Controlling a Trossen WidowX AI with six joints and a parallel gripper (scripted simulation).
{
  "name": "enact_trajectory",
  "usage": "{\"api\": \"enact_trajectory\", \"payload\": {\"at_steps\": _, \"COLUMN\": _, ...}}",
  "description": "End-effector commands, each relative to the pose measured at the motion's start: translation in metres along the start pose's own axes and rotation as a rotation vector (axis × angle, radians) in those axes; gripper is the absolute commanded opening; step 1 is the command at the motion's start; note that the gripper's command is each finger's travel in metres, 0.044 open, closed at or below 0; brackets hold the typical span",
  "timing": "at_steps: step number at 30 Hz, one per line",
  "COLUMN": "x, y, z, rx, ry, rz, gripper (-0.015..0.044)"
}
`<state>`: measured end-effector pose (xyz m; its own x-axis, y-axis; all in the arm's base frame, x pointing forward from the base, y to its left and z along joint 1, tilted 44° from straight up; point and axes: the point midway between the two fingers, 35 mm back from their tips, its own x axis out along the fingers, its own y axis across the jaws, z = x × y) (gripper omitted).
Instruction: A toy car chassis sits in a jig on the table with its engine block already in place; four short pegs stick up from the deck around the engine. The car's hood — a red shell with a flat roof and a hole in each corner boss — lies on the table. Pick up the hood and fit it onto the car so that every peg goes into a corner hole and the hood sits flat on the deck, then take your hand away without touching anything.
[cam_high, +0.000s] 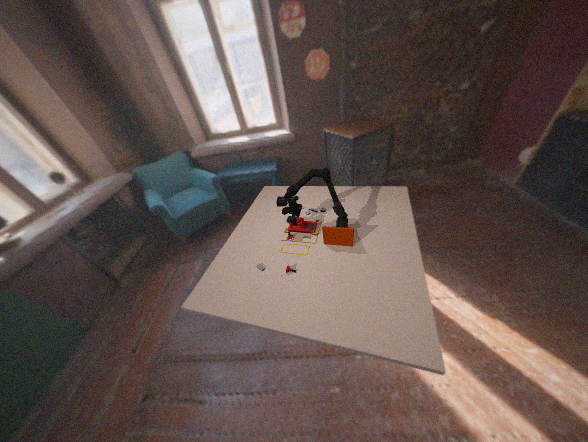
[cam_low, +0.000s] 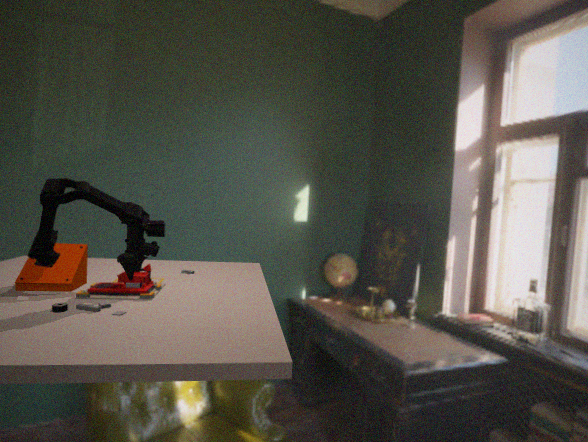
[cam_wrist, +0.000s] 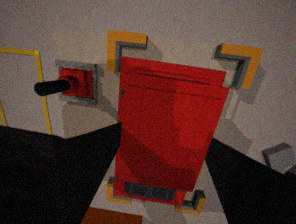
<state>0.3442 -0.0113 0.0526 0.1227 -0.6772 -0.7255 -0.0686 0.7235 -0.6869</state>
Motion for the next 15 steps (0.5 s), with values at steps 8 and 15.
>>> {"api": "enact_trajectory", "payload": {"at_steps": 8, "x": 0.0036, "y": -0.0003, "z": 0.0004, "rx": -0.001, "ry": -0.002, "rz": -0.003, "gripper": 0.0000}}
{"api": "enact_trajectory", "payload": {"at_steps": 15, "x": 0.0064, "y": -0.0003, "z": 0.0004, "rx": -0.001, "ry": -0.002, "rz": -0.003, "gripper": 0.0000}}
